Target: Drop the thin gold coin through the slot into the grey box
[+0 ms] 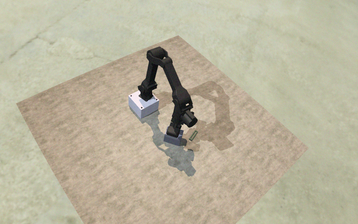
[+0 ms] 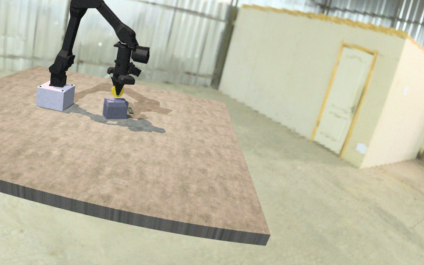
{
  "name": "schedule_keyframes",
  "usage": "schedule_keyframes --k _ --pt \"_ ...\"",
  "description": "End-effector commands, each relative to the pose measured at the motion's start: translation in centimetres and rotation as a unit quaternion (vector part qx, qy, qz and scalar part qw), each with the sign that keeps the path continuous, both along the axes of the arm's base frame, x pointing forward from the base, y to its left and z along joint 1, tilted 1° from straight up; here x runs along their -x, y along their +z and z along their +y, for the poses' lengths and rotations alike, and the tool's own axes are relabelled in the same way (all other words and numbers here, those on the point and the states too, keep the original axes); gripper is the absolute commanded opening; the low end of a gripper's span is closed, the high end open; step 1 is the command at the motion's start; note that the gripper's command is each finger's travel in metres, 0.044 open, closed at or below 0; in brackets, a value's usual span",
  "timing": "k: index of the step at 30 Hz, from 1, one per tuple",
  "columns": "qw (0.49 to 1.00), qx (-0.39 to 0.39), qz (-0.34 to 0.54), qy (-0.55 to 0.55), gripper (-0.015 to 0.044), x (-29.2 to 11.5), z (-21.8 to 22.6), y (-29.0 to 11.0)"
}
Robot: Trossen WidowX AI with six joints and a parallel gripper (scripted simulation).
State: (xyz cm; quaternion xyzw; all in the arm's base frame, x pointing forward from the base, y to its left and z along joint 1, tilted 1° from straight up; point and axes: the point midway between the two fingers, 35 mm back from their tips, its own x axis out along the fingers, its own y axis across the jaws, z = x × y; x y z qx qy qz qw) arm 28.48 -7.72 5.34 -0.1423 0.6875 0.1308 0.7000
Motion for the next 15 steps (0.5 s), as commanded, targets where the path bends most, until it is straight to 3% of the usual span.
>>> schedule_keyframes --k 1,15 --pt "1.000 0.000 0.000 0.003 0.0000 0.03 0.00 -0.26" --pt "1.000 0.000 0.000 0.005 0.0000 -0.03 -0.02 -0.89"
